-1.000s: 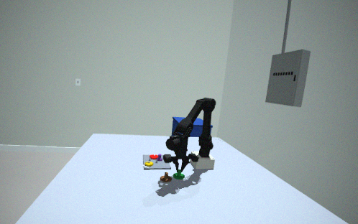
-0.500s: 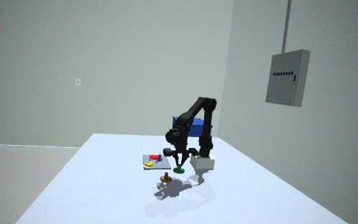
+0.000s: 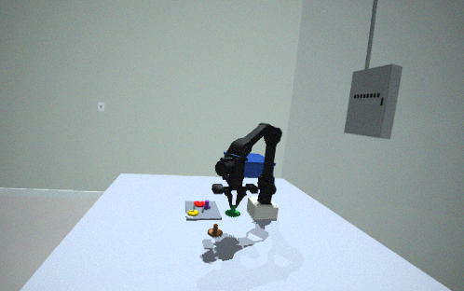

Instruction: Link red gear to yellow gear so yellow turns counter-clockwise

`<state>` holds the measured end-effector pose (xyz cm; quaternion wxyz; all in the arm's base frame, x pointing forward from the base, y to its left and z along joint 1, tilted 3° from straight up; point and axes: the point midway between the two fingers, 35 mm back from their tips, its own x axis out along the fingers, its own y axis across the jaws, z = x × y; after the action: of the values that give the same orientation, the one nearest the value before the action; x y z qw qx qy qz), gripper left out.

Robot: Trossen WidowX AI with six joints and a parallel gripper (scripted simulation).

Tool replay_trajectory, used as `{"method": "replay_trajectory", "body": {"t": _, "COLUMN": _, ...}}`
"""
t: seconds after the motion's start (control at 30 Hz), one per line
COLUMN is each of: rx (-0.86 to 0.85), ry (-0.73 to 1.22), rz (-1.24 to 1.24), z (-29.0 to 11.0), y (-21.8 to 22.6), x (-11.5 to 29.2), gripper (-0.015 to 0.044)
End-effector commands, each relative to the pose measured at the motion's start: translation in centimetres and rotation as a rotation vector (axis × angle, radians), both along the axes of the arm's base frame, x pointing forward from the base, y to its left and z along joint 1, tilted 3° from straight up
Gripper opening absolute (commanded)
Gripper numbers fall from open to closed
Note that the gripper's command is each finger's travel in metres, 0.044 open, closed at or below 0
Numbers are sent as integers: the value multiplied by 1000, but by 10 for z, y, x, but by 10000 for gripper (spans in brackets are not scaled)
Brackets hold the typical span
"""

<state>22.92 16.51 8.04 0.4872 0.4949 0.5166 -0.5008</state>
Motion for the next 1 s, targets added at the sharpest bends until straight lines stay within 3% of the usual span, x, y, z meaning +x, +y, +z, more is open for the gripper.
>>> {"method": "replay_trajectory", "body": {"t": 0.0, "rx": 5, "ry": -4, "rz": 4, "z": 11, "y": 0, "x": 0, "gripper": 0}}
{"method": "replay_trajectory", "body": {"t": 0.57, "rx": 5, "ry": -3, "rz": 4, "z": 54, "y": -4, "x": -5, "gripper": 0}}
{"method": "replay_trajectory", "body": {"t": 0.97, "rx": 3, "ry": -6, "rz": 6, "z": 46, "y": -18, "x": 11, "gripper": 0}}
